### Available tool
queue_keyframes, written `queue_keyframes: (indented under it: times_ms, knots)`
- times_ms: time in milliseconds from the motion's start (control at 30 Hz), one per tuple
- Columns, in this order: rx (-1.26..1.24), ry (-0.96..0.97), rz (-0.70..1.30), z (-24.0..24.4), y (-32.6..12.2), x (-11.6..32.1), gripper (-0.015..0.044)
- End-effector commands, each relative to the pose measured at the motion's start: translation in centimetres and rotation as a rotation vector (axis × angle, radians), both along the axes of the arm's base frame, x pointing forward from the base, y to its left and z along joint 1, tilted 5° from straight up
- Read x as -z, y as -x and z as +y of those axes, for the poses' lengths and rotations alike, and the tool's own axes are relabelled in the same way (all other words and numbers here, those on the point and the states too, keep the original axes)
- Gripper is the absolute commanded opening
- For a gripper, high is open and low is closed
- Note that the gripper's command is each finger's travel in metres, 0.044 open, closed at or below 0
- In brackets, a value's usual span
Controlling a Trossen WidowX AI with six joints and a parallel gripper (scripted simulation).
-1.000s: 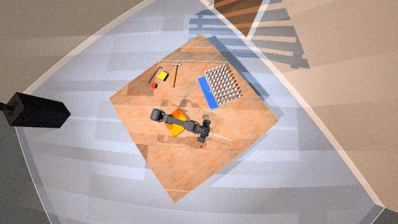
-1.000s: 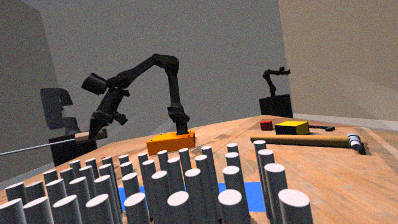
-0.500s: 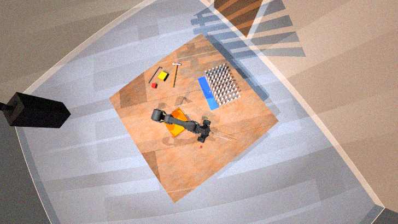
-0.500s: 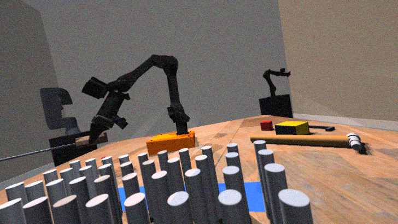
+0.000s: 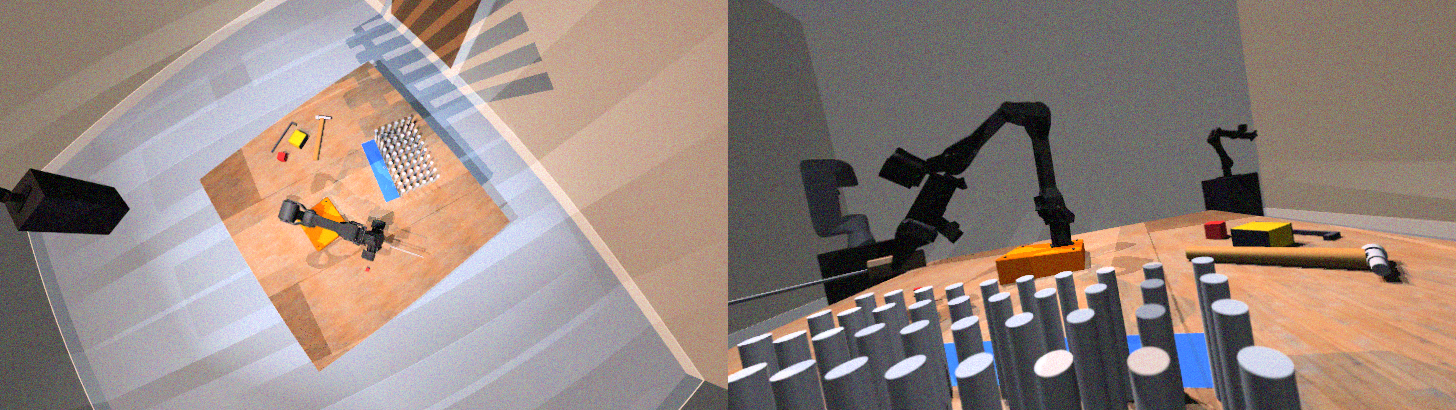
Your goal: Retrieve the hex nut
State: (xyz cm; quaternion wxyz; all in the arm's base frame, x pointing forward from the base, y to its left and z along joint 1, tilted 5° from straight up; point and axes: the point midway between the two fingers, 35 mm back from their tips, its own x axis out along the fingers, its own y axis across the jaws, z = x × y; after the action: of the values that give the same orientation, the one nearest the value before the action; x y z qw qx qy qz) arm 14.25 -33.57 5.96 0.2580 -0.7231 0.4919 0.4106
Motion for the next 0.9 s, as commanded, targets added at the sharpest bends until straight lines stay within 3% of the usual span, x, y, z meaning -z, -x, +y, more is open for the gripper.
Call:
queue_keyframes:
  times_ms: [0, 867]
  knots:
    - [-0.006, -0.001, -0.003, 0.1, 0.0, 0.5, 0.0]
    - [-0.006, -0.001, -0.003, 0.4, 0.1, 3.0, 0.0]
